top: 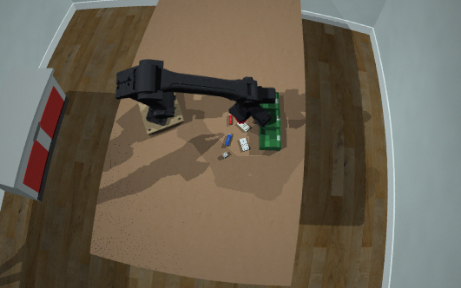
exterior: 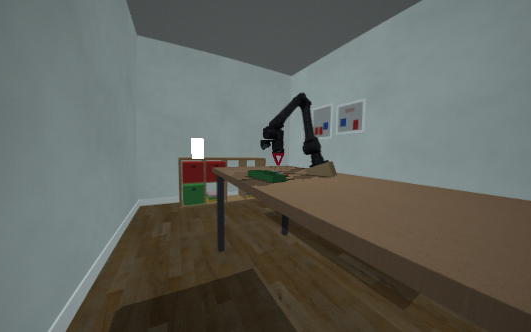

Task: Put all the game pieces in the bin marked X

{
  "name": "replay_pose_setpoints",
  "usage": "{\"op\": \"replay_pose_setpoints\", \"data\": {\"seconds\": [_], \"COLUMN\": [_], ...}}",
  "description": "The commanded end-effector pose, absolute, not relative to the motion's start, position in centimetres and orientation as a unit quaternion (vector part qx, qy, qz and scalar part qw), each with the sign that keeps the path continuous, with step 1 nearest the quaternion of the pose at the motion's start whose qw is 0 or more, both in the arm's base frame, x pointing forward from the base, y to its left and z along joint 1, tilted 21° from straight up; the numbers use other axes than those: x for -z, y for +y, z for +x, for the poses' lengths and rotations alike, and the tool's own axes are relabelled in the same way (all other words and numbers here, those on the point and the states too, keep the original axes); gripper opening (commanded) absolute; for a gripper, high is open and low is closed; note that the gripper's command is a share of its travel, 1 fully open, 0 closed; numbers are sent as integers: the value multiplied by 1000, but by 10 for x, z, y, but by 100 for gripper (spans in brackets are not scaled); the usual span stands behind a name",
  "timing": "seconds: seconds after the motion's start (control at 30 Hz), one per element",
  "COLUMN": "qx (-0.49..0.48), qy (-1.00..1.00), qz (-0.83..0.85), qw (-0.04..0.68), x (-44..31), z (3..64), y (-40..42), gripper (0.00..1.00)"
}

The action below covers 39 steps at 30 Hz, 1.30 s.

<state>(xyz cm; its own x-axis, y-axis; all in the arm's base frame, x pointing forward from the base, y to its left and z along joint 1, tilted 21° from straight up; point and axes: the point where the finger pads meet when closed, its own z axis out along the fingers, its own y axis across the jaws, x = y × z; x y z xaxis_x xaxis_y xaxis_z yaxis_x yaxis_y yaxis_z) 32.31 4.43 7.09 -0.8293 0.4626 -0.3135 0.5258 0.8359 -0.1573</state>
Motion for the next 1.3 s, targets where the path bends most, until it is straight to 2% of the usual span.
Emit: {"op": "replay_pose_setpoints", "data": {"seconds": [0.0,0.57,1.27], "qx": [93,102,102], "qy": [944,945,945], "qz": [270,268,269], "qw": [166,156,157], "x": [-89,-78,-84], "z": [354,334,342], "y": [62,59,57], "gripper": [39,39,39]}}
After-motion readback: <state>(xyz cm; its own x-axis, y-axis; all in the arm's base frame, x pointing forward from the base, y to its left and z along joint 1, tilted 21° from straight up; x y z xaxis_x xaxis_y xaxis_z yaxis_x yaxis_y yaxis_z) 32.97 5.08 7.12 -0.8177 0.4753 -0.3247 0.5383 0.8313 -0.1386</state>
